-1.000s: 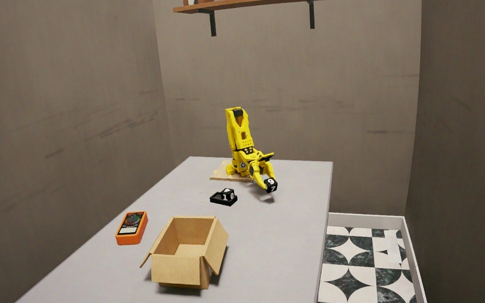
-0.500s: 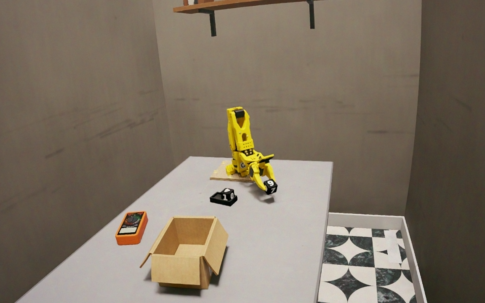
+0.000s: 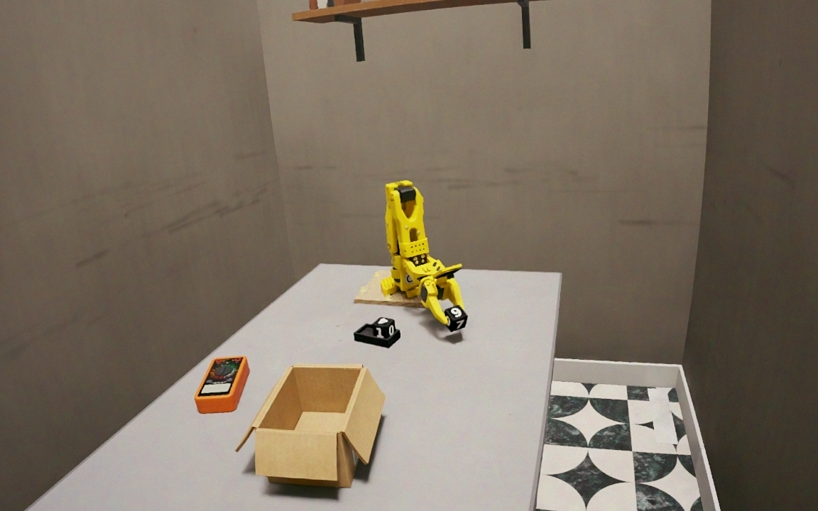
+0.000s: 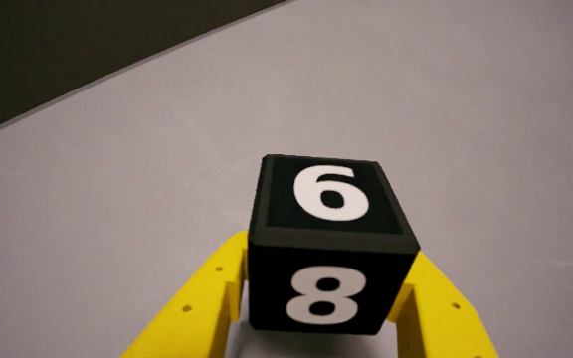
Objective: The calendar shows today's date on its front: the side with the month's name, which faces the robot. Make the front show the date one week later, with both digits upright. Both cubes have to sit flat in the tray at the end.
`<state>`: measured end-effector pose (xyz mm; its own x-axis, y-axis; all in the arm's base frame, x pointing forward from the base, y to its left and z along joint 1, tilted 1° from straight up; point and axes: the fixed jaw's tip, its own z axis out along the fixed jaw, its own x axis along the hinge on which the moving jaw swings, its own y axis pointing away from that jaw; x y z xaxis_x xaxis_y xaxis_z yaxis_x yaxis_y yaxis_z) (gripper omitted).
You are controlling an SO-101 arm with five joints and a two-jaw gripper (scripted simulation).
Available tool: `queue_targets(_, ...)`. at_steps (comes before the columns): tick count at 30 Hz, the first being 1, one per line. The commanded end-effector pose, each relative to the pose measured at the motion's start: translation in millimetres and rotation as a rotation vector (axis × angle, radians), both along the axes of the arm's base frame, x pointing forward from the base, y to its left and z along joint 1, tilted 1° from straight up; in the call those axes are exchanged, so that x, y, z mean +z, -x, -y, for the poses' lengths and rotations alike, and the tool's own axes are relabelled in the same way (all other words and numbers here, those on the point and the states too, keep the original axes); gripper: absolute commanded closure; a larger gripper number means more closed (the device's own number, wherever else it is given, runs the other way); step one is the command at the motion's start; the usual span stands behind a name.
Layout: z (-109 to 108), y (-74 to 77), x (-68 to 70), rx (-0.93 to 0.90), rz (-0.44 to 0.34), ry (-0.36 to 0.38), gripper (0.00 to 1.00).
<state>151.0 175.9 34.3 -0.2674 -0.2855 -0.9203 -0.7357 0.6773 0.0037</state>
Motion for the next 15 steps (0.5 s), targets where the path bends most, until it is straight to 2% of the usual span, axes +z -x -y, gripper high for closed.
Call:
queue_targets(1, -2.8, 0.4, 1.7, 0.005, 0.001, -0.019, 1.00)
queue_targets(15, -2.7, 0.4, -4.0, 0.004, 0.001, -0.019, 1.00)
